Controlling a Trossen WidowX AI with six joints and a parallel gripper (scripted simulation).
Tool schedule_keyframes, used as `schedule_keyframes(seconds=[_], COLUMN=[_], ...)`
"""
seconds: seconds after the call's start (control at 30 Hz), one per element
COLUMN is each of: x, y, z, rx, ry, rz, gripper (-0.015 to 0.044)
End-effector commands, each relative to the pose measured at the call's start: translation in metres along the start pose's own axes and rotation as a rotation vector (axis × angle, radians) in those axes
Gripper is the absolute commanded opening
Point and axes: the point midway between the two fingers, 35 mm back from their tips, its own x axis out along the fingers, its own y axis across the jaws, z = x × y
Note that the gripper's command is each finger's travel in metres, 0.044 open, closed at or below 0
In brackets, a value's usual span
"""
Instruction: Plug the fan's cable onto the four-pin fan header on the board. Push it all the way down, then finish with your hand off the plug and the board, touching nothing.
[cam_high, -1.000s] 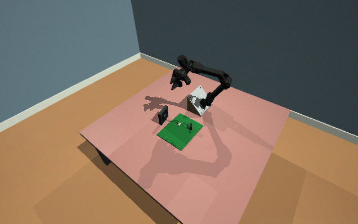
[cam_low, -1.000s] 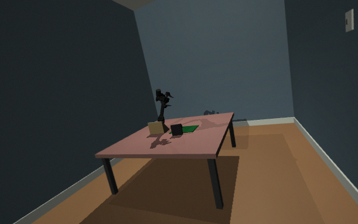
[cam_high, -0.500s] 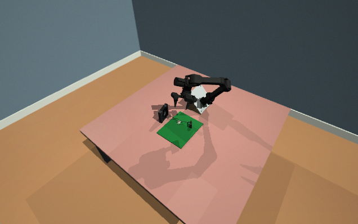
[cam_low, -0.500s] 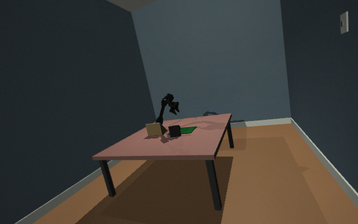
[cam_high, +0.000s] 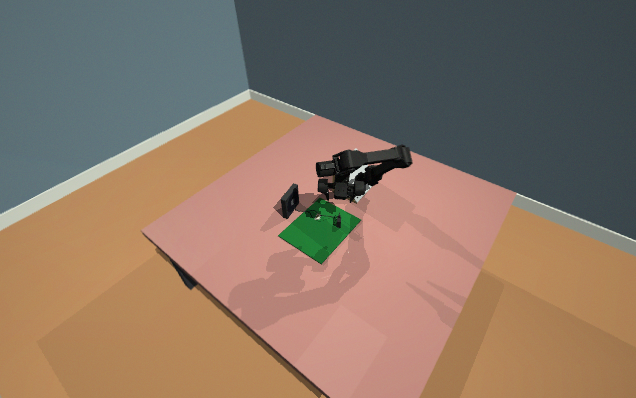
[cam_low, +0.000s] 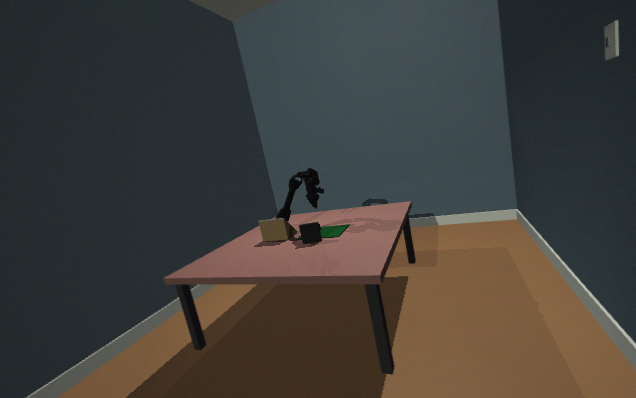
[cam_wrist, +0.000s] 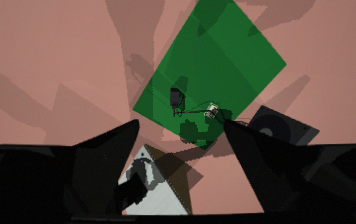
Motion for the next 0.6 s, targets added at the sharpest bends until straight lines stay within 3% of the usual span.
schedule_keyframes(seconds=[0.0, 0.23, 0.57], x=[0.02, 0.096, 0.103], y=[0.001, 0.007, 0.007], z=[0.001, -0.002, -0.002], rx=[0.012, 0.043, 0.044], ry=[0.014, 0.025, 0.025], rz=[0.017, 0.051, 0.052], gripper=[0.044, 0.044, 0.044])
